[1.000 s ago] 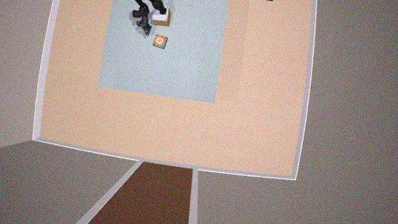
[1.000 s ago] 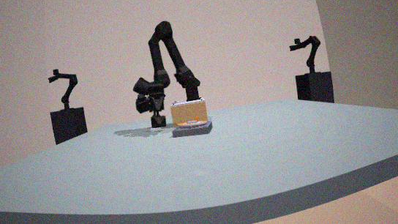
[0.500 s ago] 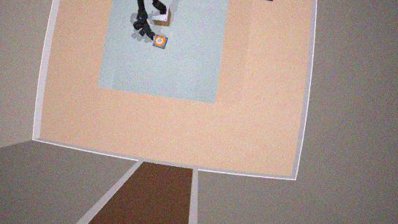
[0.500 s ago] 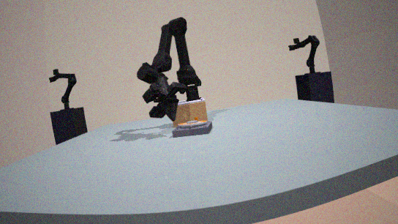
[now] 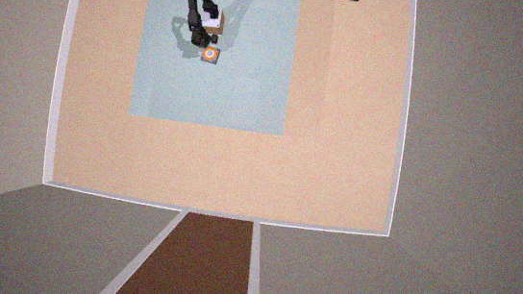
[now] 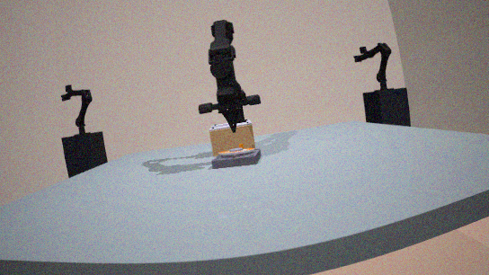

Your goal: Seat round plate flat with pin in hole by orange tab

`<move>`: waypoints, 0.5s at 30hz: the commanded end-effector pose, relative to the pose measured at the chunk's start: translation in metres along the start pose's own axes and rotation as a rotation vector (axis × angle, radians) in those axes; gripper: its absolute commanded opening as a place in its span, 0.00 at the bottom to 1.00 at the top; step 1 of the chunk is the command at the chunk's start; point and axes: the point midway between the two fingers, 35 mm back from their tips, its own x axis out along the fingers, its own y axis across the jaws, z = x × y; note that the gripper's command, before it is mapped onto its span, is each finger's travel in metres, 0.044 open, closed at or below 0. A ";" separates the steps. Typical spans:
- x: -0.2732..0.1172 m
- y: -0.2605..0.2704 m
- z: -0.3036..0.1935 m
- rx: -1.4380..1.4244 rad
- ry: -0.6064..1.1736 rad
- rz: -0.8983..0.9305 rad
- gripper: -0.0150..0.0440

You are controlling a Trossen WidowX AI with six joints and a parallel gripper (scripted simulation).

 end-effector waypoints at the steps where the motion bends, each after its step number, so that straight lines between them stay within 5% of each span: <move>1: -0.003 -0.001 -0.003 -0.029 0.018 -0.024 0.25; 15: 0.045 -0.003 -0.004 -0.029 0.019 -0.024 0.25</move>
